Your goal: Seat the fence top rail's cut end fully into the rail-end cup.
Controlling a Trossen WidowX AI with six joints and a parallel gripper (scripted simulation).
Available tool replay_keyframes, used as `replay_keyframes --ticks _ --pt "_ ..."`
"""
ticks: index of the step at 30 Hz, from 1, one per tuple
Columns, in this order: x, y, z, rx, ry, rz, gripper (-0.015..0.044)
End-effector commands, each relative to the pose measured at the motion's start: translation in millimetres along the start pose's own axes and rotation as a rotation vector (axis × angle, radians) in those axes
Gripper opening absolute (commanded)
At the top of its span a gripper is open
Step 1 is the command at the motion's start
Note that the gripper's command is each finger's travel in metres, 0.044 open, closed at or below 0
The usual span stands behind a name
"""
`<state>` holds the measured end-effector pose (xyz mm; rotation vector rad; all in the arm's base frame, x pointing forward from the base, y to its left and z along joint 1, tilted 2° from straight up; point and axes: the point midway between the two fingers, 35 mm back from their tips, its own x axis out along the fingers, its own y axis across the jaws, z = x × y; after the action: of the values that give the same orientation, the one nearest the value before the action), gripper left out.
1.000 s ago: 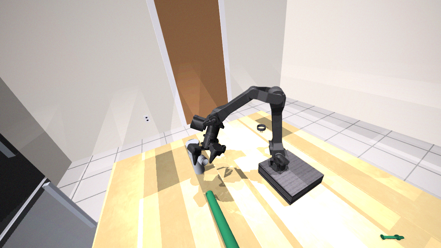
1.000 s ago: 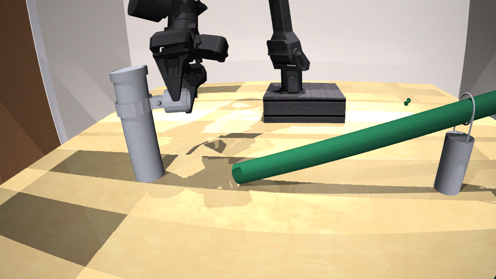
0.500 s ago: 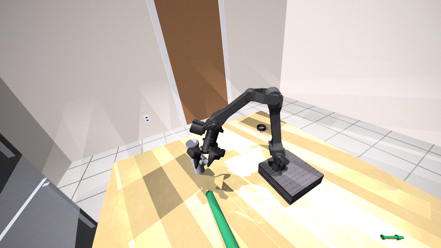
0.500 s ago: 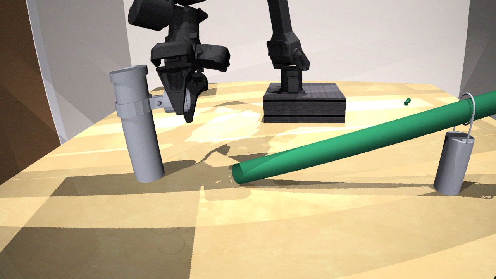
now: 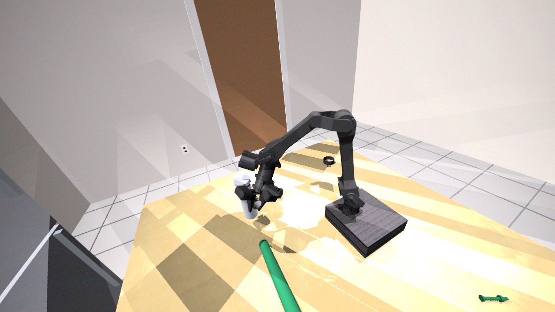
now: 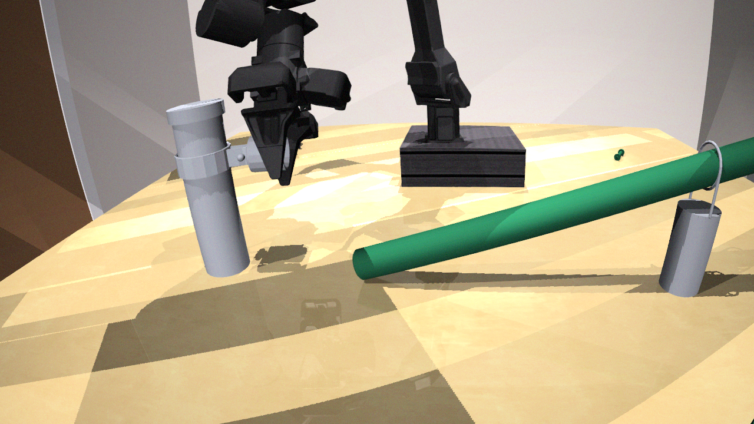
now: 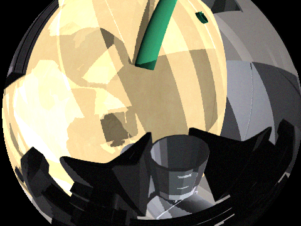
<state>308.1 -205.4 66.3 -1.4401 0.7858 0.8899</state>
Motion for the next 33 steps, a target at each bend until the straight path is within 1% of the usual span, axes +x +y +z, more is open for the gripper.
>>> replay_keyframes --ticks 1,33 --pt "0.7 -2.7 -0.7 0.02 0.014 -0.004 0.0" --pt "9.9 -19.5 -3.0 0.201 0.117 -0.006 0.0"
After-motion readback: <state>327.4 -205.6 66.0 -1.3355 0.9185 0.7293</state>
